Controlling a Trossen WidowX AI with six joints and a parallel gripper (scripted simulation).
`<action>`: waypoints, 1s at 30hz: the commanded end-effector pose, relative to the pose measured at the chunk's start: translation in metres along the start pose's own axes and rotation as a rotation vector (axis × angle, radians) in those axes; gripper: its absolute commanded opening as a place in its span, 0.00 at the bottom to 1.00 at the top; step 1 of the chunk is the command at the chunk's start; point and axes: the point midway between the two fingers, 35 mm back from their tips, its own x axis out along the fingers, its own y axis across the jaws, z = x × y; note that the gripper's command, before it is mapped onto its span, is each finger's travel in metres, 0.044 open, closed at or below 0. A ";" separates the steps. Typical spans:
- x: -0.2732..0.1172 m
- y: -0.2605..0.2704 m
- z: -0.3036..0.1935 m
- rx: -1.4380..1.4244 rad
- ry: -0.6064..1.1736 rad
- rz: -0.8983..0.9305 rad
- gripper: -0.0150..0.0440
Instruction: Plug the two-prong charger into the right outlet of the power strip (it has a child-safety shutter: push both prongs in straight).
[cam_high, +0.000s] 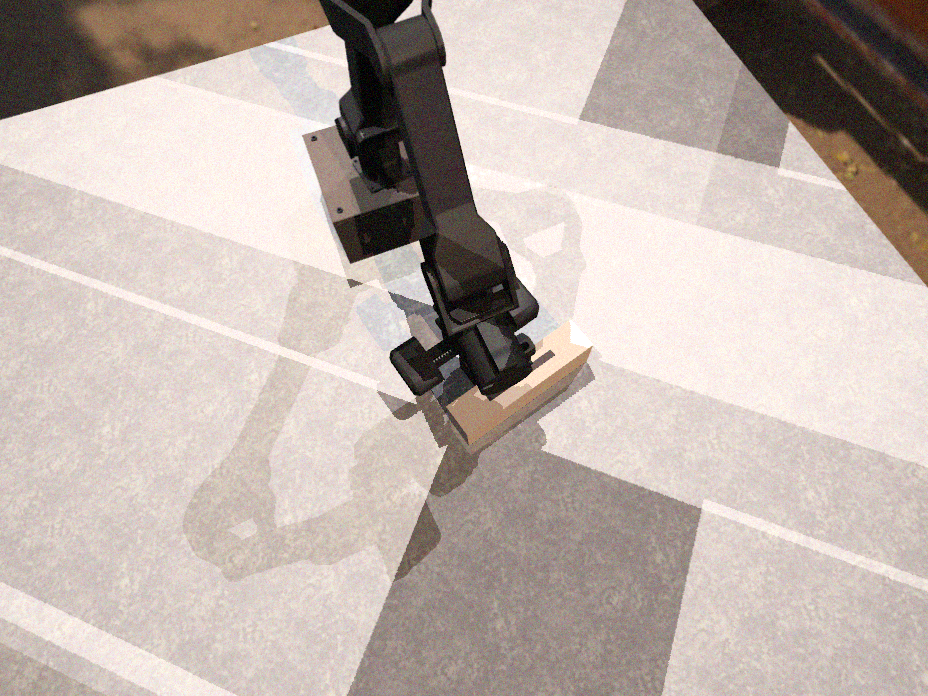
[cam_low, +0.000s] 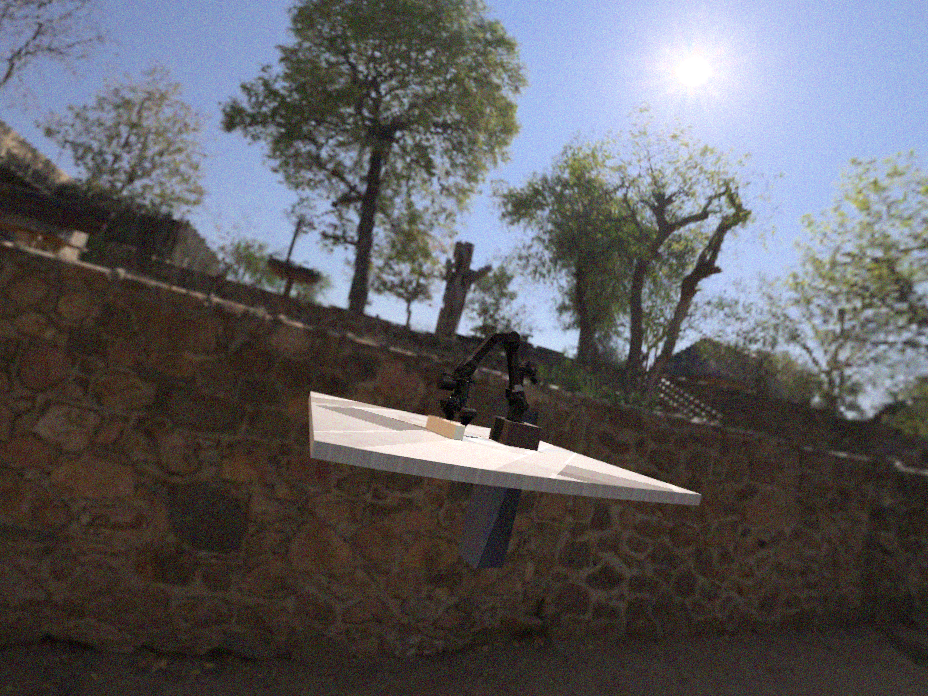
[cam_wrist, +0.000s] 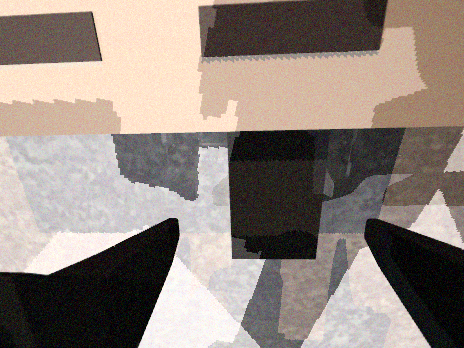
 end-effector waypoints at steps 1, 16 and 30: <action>0.001 0.001 -0.006 -0.005 0.005 0.003 1.00; 0.003 0.000 -0.024 -0.005 0.006 0.003 1.00; 0.004 0.001 -0.039 -0.005 0.008 0.003 1.00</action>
